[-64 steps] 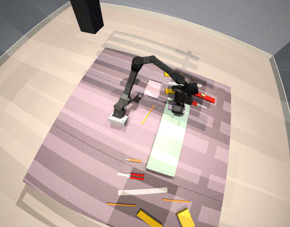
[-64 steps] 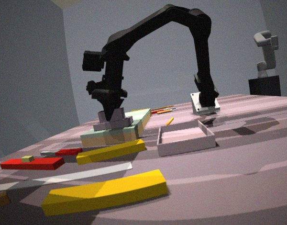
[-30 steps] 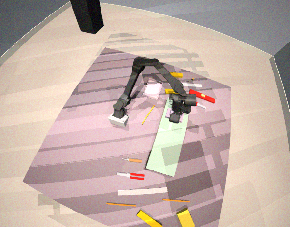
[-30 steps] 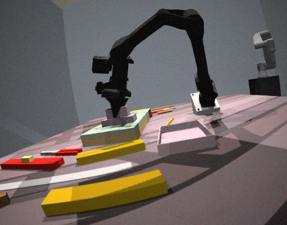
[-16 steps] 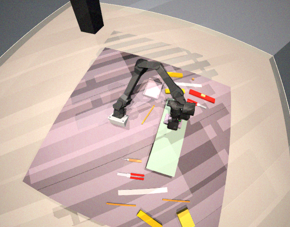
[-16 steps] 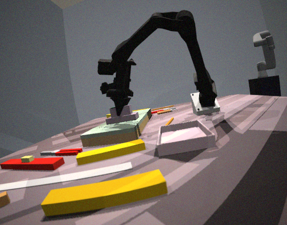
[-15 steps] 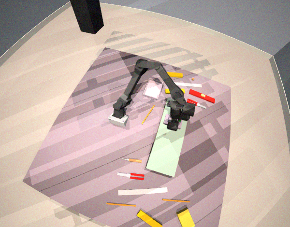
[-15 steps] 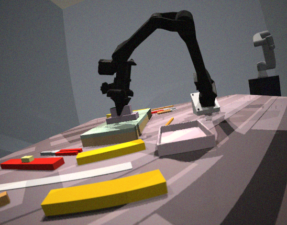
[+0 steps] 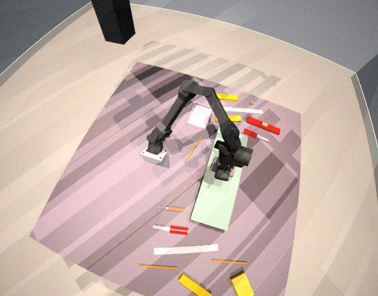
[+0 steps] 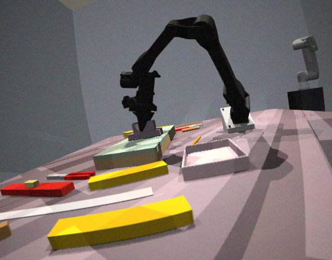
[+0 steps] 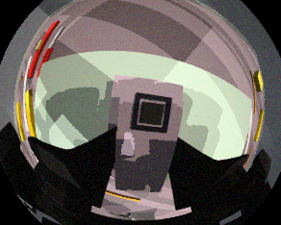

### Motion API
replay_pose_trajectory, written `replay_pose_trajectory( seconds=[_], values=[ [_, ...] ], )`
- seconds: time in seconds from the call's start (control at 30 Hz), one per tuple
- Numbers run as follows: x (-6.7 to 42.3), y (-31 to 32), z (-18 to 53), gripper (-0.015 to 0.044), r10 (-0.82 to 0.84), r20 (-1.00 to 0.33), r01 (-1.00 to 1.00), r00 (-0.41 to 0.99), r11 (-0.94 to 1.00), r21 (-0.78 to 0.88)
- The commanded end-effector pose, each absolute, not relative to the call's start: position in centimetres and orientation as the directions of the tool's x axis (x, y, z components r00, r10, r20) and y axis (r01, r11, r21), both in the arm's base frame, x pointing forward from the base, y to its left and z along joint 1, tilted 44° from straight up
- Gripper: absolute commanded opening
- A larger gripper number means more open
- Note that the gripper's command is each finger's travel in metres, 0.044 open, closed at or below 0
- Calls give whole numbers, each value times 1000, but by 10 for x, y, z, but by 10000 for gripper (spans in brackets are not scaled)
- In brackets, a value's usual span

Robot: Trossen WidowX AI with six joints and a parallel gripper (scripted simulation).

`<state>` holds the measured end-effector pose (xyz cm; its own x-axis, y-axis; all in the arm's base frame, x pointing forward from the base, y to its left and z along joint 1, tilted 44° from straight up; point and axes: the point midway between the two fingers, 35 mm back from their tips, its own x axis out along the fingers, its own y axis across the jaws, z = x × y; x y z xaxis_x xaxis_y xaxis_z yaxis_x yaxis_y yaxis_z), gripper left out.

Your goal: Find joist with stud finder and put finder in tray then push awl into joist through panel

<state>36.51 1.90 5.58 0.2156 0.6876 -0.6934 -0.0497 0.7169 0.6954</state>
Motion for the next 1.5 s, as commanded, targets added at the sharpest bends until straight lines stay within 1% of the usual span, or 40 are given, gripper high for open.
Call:
replay_pose_trajectory(
  seconds=[0.0,1.47],
  values=[
    [367,8,45,0,684,-697,-46,216,720,692],
    [373,-99,-55,0,678,-702,-48,218,725,687]
  ],
)
